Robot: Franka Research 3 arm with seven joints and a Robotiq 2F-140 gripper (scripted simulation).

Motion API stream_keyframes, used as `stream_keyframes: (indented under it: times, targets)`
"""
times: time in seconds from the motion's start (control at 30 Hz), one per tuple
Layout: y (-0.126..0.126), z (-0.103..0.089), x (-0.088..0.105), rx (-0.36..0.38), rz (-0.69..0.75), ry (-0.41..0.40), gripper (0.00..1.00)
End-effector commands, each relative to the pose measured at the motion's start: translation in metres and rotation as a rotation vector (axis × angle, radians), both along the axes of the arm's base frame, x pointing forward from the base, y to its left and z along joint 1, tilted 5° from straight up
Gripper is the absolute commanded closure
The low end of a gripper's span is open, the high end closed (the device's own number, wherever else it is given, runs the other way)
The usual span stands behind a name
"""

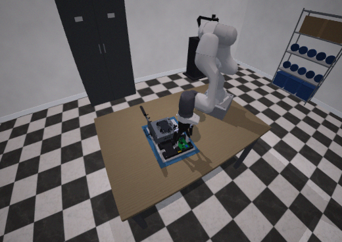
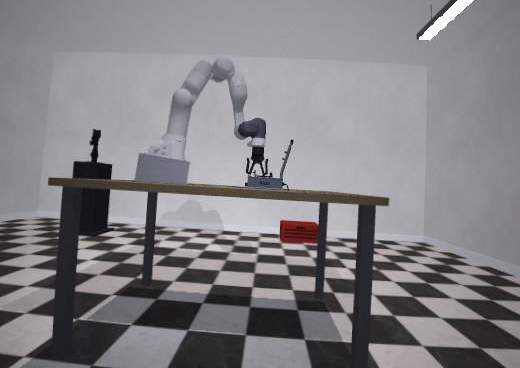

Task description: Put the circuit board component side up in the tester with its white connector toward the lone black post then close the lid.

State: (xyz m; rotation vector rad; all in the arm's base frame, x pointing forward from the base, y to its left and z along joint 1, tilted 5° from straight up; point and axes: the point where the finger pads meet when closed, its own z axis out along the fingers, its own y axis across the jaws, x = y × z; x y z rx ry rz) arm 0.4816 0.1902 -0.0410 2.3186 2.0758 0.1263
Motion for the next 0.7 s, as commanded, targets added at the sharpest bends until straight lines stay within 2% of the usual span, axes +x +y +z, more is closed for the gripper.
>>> stream_keyframes:
  times: [0.0, 0.67]
  targets:
    - [0.0007, 0.0003, 0.0013, 0.001, 0.005, -0.003, 0.49]
    - [0.0007, 0.0003, 0.0013, 0.001, 0.005, -0.003, 0.51]
